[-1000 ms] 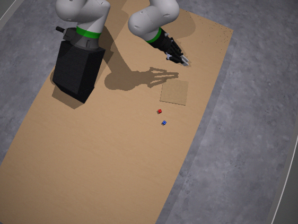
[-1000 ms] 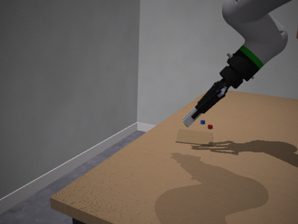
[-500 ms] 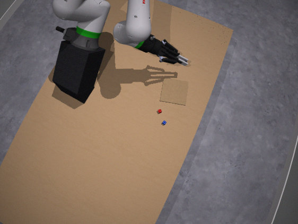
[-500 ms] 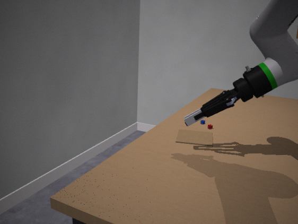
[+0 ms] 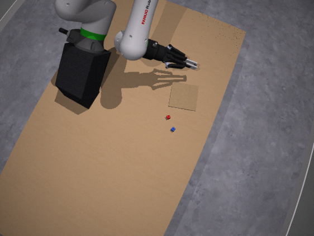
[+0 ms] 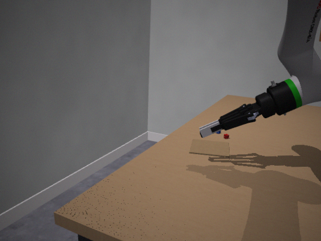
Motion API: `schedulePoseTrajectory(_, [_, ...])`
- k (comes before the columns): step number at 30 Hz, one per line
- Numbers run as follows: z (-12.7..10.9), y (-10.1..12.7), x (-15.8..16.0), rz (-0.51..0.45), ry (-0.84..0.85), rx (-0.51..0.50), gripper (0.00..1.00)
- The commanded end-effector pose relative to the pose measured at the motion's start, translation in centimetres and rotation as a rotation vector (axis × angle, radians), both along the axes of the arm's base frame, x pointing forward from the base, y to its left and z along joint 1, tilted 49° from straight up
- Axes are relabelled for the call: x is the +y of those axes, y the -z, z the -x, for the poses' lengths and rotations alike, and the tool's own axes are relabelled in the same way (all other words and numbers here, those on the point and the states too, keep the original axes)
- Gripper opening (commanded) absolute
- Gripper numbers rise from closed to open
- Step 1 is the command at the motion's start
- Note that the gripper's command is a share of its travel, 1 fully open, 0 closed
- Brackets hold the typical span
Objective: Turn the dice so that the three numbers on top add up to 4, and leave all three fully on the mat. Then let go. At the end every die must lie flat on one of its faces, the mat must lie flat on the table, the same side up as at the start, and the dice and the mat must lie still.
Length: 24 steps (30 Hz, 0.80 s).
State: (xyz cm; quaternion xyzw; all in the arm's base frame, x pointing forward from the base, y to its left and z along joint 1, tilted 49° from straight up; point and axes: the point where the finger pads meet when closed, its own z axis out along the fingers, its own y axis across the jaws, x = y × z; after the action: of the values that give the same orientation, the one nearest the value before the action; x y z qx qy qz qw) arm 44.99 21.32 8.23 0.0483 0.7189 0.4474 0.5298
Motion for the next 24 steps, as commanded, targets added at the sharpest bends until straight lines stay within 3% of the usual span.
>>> schedulePoseTrajectory(1, [0.0,0.5,0.7,-0.003,0.0,-0.005,0.07])
schedulePoseTrajectory(24, [0.0,4.6,5.4,-0.003,0.0,-0.005,0.07])
